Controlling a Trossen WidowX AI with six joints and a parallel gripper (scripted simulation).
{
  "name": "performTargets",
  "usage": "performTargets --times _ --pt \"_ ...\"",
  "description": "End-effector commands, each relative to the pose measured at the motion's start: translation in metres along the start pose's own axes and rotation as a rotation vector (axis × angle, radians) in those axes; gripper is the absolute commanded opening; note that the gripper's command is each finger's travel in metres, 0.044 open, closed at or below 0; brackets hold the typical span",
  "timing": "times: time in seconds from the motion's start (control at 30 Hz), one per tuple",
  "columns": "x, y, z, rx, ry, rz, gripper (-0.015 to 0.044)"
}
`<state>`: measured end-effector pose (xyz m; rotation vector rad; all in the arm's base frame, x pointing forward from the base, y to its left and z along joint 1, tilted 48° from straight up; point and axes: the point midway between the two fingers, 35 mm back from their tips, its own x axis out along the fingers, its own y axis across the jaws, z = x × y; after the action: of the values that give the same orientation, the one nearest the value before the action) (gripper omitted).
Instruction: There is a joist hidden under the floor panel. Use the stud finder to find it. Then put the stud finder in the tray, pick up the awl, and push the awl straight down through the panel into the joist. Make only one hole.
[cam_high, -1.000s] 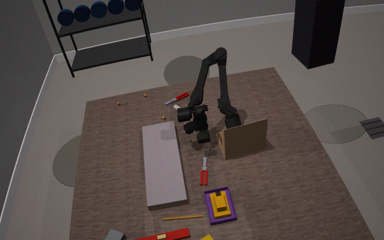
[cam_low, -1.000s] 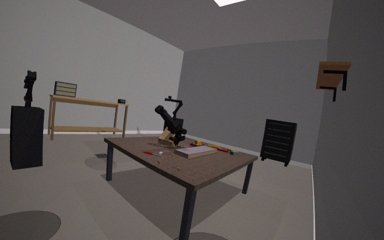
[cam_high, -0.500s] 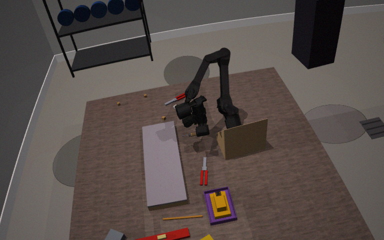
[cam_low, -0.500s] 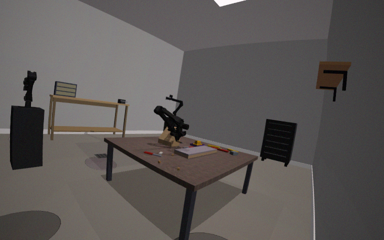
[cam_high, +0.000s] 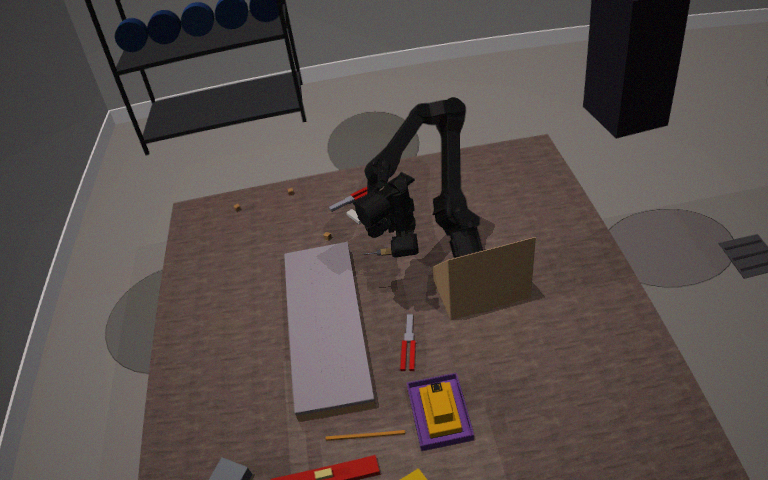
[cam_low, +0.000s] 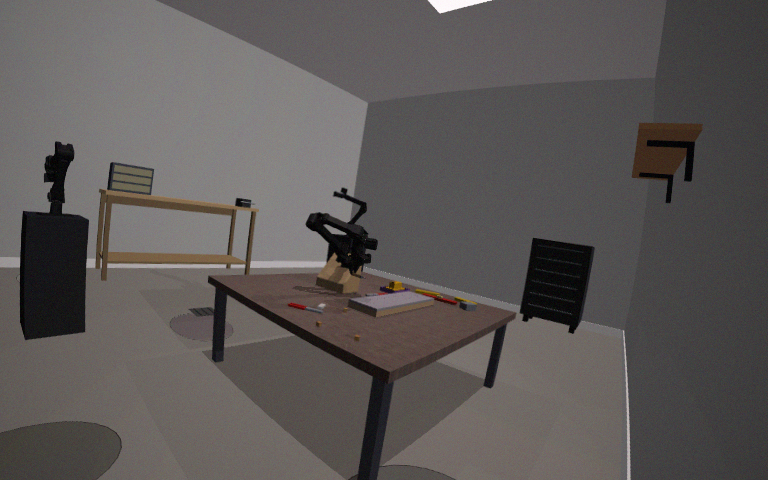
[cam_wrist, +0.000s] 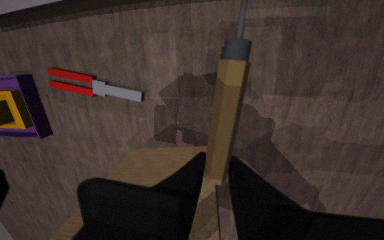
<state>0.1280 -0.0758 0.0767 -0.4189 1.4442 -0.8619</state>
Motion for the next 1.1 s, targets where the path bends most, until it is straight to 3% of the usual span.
performTargets --times 0.0,0.57,1.07 --pt "-0.001 0.005 0.003 0.107 -0.036 0.038 0.0" --pt "-0.018 0.044 0.049 1.056 -0.26 0.524 0.0" --pt "-0.065 0.043 0.088 1.786 -0.24 1.149 0.0"
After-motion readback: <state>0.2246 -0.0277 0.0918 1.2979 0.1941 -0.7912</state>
